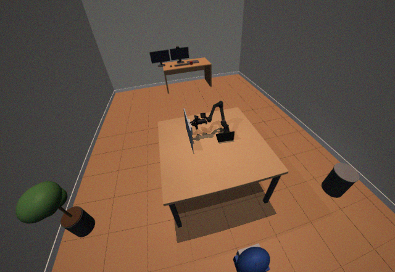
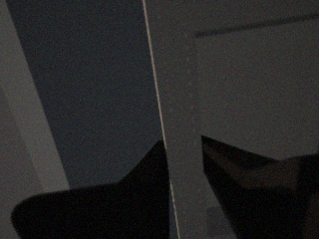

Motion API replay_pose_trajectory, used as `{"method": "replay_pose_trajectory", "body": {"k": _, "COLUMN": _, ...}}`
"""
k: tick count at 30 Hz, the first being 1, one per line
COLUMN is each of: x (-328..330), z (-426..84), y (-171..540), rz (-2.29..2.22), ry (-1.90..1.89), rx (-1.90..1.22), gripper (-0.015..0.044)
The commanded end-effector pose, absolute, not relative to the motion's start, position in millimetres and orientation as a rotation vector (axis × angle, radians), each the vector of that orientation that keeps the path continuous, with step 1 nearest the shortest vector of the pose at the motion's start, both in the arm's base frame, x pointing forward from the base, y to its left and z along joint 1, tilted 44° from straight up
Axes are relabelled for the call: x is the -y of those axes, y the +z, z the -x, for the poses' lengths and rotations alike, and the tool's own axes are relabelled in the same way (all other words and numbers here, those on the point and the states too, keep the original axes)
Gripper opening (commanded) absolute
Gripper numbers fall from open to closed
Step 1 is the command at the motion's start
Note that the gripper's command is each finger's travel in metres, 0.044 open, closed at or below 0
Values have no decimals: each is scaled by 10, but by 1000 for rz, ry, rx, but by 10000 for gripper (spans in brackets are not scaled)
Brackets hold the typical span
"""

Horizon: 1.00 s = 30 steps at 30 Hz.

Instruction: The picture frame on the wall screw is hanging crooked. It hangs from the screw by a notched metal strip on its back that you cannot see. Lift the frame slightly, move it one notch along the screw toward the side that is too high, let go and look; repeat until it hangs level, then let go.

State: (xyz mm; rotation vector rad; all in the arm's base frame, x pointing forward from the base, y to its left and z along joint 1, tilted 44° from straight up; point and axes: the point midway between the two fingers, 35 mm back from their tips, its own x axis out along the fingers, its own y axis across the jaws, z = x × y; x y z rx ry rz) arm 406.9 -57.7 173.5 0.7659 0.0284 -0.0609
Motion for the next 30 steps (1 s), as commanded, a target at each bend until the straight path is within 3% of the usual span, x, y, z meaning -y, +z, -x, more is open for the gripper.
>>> {"method": "replay_pose_trajectory", "body": {"k": 1, "x": 580, "z": -4070, "y": 1735, "rz": -785, "ry": -62, "rx": -28, "gripper": 0}}
{"method": "replay_pose_trajectory", "body": {"k": 8, "x": 581, "z": -4070, "y": 1736, "rz": -821, "ry": -63, "rx": -27, "gripper": 0}}
{"method": "replay_pose_trajectory", "body": {"k": 18, "x": 578, "z": -4070, "y": 1735, "rz": -808, "ry": -62, "rx": -27, "gripper": 260}}
{"method": "replay_pose_trajectory", "body": {"k": 23, "x": 582, "z": -4009, "y": 1754, "rz": -781, "ry": -61, "rx": -28, "gripper": 260}}
{"method": "replay_pose_trajectory", "body": {"k": 30, "x": 578, "z": -3372, "y": 1819, "rz": -500, "ry": -58, "rx": -40, "gripper": 260}}
